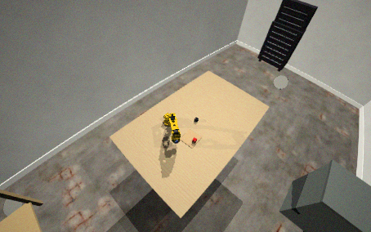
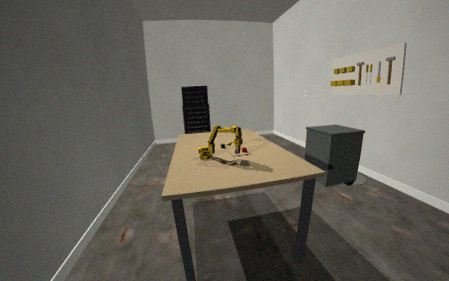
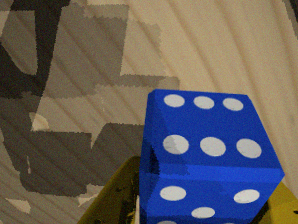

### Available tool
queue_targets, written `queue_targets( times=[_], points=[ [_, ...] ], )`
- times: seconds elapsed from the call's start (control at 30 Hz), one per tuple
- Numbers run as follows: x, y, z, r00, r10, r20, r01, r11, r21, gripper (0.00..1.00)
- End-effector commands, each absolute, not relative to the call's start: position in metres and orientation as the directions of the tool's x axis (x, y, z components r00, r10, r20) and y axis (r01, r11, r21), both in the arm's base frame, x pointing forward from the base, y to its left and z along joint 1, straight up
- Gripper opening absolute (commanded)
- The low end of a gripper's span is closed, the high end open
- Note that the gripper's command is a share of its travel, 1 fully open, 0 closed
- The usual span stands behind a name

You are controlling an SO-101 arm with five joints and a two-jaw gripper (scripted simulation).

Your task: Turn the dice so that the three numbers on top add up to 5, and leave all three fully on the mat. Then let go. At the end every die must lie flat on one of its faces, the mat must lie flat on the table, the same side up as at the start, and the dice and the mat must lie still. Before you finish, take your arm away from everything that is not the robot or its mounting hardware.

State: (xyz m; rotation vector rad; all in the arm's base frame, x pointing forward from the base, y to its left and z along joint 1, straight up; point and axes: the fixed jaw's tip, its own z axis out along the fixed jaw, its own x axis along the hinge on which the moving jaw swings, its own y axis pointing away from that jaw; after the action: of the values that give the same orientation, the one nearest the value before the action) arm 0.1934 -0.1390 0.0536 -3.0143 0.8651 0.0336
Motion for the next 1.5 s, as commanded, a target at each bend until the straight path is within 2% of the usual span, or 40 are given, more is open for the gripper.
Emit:
queue_targets(
  times=[0.0,1.47],
  points=[
    [0.198,-0.145,0.063,0.846,-0.532,0.038,-0.532,-0.847,0.001,0.0],
    [0.199,-0.145,0.049,0.846,-0.532,0.038,-0.532,-0.846,0.001,0.0]
  ],
)
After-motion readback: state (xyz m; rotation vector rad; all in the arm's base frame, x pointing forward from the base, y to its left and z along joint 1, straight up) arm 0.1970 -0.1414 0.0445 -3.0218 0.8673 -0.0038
